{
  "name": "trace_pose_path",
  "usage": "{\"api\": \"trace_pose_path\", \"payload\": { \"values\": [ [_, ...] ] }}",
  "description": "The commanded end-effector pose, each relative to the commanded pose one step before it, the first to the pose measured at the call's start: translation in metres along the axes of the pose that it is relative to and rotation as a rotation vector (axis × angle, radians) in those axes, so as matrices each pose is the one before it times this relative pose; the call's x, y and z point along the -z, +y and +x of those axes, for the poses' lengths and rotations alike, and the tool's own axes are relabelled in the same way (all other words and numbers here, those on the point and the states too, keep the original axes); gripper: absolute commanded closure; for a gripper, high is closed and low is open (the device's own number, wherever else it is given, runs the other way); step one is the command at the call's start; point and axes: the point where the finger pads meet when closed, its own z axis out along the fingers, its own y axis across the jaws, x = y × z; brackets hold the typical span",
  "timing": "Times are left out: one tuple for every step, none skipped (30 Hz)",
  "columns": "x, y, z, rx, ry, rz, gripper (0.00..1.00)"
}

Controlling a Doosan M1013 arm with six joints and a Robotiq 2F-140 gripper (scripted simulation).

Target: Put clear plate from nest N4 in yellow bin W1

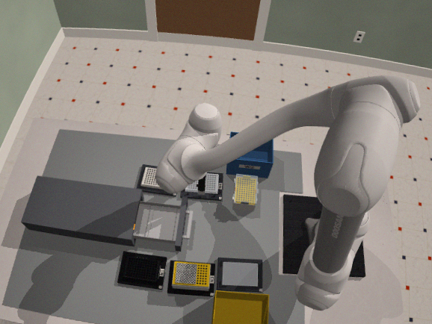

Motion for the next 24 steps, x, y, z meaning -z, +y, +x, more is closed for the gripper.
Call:
{"api": "trace_pose_path", "payload": {
  "values": [
    [0.00383,-0.00004,0.00002,0.00003,0.00012,0.00017,0.90],
    [0.00133,0.00000,0.00000,0.00000,0.00000,0.00000,0.90],
    [0.00133,0.00000,0.00000,0.00000,0.00000,0.00000,0.90],
    [0.00000,0.00000,0.00000,0.00000,0.00000,0.00000,0.90],
    [0.00000,0.00000,0.00000,0.00000,0.00000,0.00000,0.90],
    [0.00133,0.00000,0.00000,0.00000,0.00000,0.00000,0.90],
    [0.00133,0.00000,0.00000,0.00000,0.00000,0.00000,0.90],
    [0.00133,0.00000,0.00000,0.00000,0.00000,0.00000,0.90],
    [0.00133,0.00000,0.00000,0.00000,0.00000,0.00000,0.90],
    [0.00133,0.00000,0.00000,0.00000,0.00000,0.00000,0.90],
    [0.00133,0.00000,0.00000,0.00000,0.00000,0.00000,0.90],
    [0.00133,0.00000,0.00000,0.00000,0.00000,0.00000,0.90],
    [0.00133,0.00000,0.00000,0.00000,0.00000,0.00000,0.90],
    [0.00133,0.00000,0.00000,0.00000,0.00000,0.00000,0.90],
    [0.00133,0.00000,0.00000,0.00000,0.00000,0.00000,0.90],
    [0.00133,0.00000,0.00000,0.00000,0.00000,0.00000,0.90],
    [0.00133,0.00000,0.00000,0.00000,0.00000,0.00000,0.90],
    [0.00133,0.00000,0.00000,0.00000,0.00000,0.00000,0.90],
    [0.00133,0.00000,0.00000,0.00000,0.00000,0.00000,0.90],
    [0.00133,0.00000,0.00000,0.00000,0.00000,0.00000,0.90],
    [0.00000,0.00000,0.00000,0.00000,0.00000,0.00000,0.90],
    [0.00000,0.00000,0.00000,0.00000,0.00000,0.00000,0.90],
    [0.00133,0.00000,0.00000,0.00000,0.00000,0.00000,0.90],
    [0.00133,0.00000,0.00000,0.00000,0.00000,0.00000,0.90]
  ]
}}
